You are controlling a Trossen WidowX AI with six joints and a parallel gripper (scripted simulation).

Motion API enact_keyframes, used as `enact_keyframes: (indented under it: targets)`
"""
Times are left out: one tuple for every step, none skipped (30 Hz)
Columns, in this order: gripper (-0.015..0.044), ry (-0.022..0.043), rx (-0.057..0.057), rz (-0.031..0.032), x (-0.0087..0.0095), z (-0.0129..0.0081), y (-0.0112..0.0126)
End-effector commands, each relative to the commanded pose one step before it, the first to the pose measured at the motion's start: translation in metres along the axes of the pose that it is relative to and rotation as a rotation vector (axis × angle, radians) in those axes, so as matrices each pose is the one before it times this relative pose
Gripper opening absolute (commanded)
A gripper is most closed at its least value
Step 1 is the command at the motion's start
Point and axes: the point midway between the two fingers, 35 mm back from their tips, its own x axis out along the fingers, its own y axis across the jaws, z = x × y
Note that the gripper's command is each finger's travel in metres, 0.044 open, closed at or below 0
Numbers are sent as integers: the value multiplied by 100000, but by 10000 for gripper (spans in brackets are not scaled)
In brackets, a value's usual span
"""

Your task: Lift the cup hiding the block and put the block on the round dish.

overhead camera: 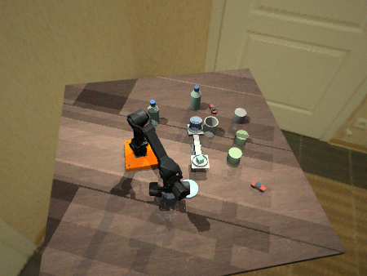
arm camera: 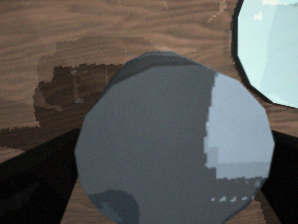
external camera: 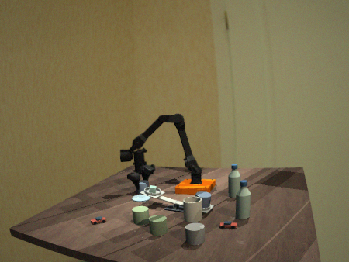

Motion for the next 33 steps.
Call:
enact_keyframes:
  targets:
    - [440,914,-235,-519,-3666,-158,-102]
    - [440,-128,-77,105,-878,86,61]
    - [440,-43,-26,35,-294,34,24]
    - [440,0,0,0,0,0,0]
    - [440,0,0,0,0,0,0]
    - [440,0,0,0,0,0,0]
    - [440,0,0,0,0,0,0]
    - [440,0,0,0,0,0,0]
    - [414,329,-379,-275,-82,7,-126]
    - [387,982,-1138,-830,-247,23,-379]
    - [361,1622,-1900,-1401,-414,41,-635]
    - [335,1882,-2051,-1687,-493,57,-769]
    - [309,1705,-1318,-1624,-470,76,-770]
    - [282,741,452,-798,-234,74,-441]
    - [260,-90,2042,-14,-24,74,-138]
    - [260,-90,2042,-12,-24,77,-136]
    - [260,-90,2042,-9,-24,81,-134]
    - [260,-90,2042,-6,-24,84,-132]
    - [260,-27,2521,-43,-37,108,-192]
    - [260,-52,3331,-48,-47,151,-244]
    - [260,-91,3402,-24,-45,163,-228]
    - [260,-157,3468,21,-39,173,-199]
    - [260,-155,3468,29,-39,182,-191]
    - [260,-153,3468,36,-39,190,-183]
    - [260,-150,3468,44,-39,198,-175]
    - [260,-147,3468,51,-39,205,-166]
    - [260,-144,3468,58,-39,212,-157]
    - [260,-140,3468,65,-39,219,-148]
    - [260,-136,3467,71,-39,225,-138]
    - [260,-132,3468,78,-39,231,-128]
    - [260,-128,3468,84,-39,237,-118]
    - [260,-123,3467,89,-39,242,-108]
    - [260,-118,3467,95,-39,246,-97]
